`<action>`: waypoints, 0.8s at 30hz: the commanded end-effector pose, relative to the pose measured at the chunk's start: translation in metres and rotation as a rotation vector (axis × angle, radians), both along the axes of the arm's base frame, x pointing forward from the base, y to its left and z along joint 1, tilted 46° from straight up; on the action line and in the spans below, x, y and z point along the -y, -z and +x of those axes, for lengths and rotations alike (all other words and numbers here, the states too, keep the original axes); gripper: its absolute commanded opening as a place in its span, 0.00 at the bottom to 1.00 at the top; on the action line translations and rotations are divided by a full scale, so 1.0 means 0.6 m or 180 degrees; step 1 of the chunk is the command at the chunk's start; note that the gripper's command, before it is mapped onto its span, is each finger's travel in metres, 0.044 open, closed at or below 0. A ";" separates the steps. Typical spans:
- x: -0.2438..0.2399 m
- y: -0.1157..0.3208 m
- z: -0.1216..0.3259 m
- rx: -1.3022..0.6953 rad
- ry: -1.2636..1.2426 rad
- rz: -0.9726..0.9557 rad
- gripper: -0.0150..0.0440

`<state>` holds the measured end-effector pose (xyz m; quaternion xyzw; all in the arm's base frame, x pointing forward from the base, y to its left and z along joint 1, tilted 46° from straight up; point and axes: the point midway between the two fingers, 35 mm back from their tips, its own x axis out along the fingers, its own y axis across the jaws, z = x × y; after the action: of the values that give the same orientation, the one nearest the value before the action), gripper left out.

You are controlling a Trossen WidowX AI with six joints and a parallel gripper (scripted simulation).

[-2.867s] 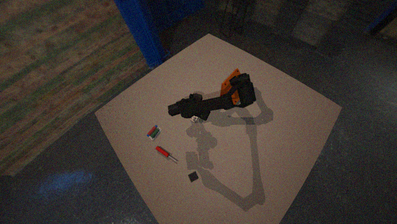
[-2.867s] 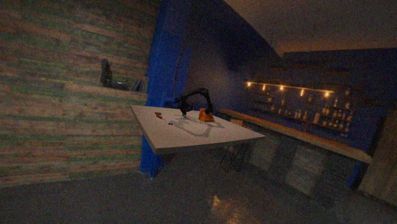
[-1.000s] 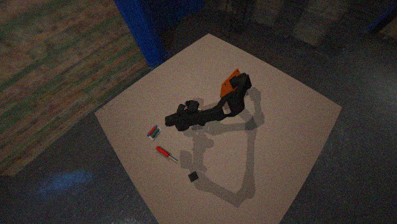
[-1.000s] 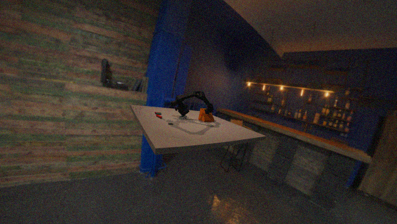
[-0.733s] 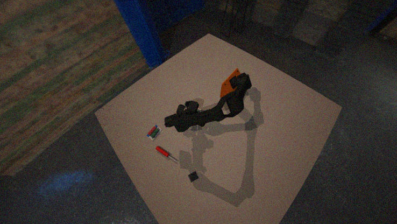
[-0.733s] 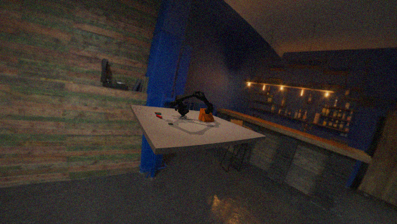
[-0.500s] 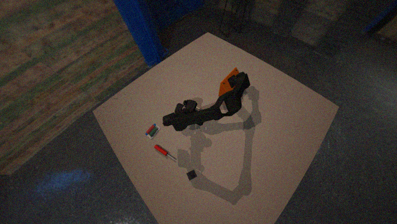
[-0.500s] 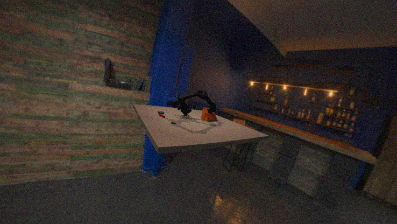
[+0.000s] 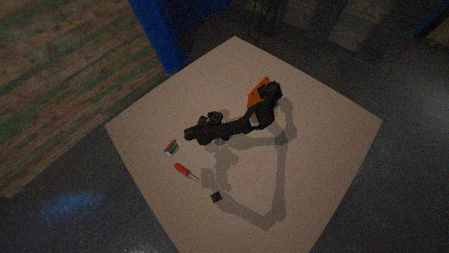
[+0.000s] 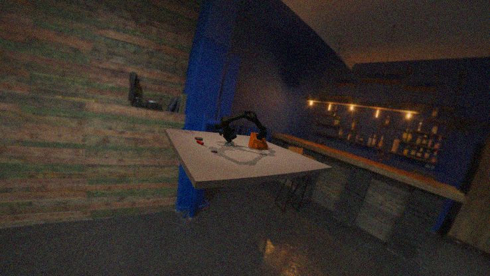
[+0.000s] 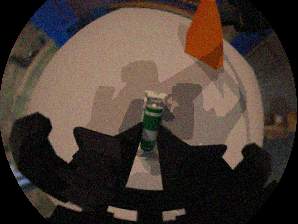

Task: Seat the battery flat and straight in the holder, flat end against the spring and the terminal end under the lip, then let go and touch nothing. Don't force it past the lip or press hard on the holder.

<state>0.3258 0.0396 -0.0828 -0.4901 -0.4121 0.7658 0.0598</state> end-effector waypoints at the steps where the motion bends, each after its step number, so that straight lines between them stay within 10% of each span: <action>1: -0.003 0.003 0.005 0.0083 0.0082 0.0026 0.37; 24: -0.003 0.011 0.000 0.0314 0.0347 0.0122 0.37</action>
<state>0.3221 0.0394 -0.0879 -0.5343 -0.4035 0.7377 0.0867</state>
